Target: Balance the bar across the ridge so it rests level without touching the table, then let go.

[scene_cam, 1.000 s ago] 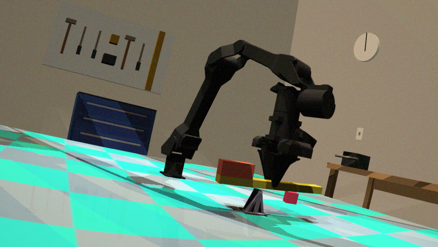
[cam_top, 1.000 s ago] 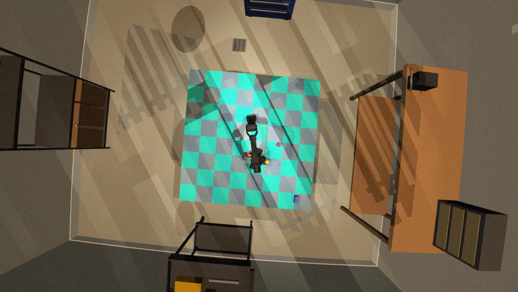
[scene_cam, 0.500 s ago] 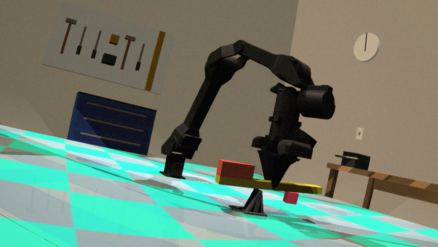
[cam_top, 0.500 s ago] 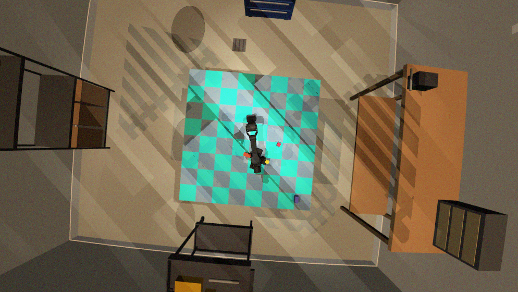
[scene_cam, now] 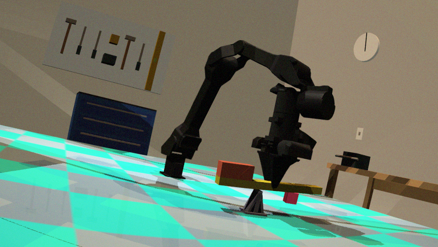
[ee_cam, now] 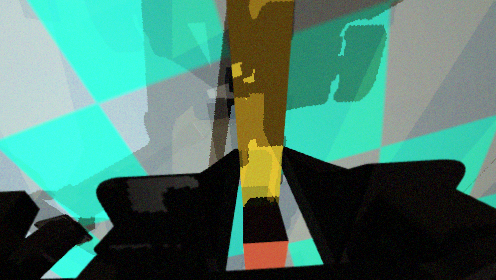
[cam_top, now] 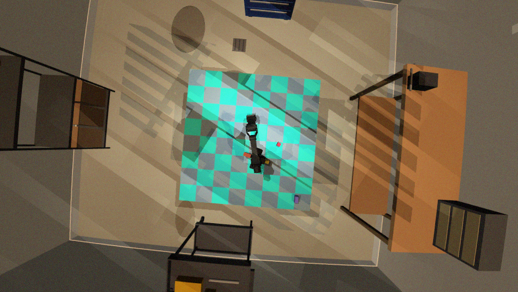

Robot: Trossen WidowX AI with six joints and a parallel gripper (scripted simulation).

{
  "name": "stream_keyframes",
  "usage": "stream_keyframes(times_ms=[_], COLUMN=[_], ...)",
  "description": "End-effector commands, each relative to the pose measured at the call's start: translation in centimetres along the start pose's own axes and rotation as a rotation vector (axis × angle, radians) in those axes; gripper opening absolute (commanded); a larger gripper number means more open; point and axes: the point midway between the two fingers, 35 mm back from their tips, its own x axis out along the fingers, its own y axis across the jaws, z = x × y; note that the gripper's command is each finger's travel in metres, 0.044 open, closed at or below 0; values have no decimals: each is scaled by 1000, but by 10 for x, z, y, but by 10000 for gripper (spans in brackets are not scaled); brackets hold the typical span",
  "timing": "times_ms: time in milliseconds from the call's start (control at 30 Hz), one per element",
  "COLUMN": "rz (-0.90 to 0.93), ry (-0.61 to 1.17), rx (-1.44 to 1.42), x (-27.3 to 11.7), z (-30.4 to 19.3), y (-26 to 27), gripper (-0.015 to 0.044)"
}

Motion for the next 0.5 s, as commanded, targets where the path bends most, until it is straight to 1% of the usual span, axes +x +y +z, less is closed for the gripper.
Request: stream_keyframes(times_ms=[0, 467], rz=[0, 0], ry=[-4, -4], rx=[1, 1], x=[0, 1], z=[1, 0], y=[0, 0], gripper=[0, 0])
